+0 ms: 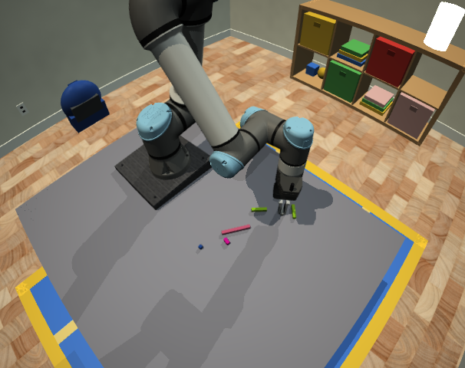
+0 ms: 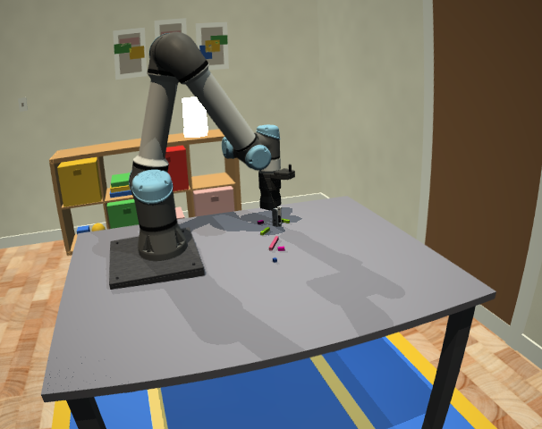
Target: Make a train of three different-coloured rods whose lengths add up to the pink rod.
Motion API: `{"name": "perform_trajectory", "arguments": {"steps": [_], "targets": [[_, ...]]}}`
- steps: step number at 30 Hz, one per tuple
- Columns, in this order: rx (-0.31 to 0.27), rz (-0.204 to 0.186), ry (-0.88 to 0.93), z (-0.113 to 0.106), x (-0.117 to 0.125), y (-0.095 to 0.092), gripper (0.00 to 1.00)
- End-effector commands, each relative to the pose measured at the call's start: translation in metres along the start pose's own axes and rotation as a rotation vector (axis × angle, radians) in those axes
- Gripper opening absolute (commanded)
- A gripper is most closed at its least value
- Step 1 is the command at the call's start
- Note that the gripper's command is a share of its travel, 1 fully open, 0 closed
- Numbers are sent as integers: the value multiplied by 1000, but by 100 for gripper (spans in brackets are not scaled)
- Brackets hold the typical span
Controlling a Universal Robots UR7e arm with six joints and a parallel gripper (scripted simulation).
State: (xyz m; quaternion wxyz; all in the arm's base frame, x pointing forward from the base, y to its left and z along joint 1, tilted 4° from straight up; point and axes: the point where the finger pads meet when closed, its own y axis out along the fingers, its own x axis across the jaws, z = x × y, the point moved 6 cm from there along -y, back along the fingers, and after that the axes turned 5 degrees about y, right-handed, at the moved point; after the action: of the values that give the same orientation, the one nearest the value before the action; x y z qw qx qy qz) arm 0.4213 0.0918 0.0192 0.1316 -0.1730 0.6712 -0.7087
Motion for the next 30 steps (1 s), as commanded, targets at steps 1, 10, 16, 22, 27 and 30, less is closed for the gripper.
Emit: {"name": "perform_trajectory", "arguments": {"steps": [1,10,16,22,27,30], "targets": [[1,1,0,0,0,0,24],[1,1,0,0,0,-12,24],[1,1,0,0,0,-44,24],[1,1,0,0,0,-70,24],[1,1,0,0,0,-94,24],[1,1,0,0,0,-99,24]]}}
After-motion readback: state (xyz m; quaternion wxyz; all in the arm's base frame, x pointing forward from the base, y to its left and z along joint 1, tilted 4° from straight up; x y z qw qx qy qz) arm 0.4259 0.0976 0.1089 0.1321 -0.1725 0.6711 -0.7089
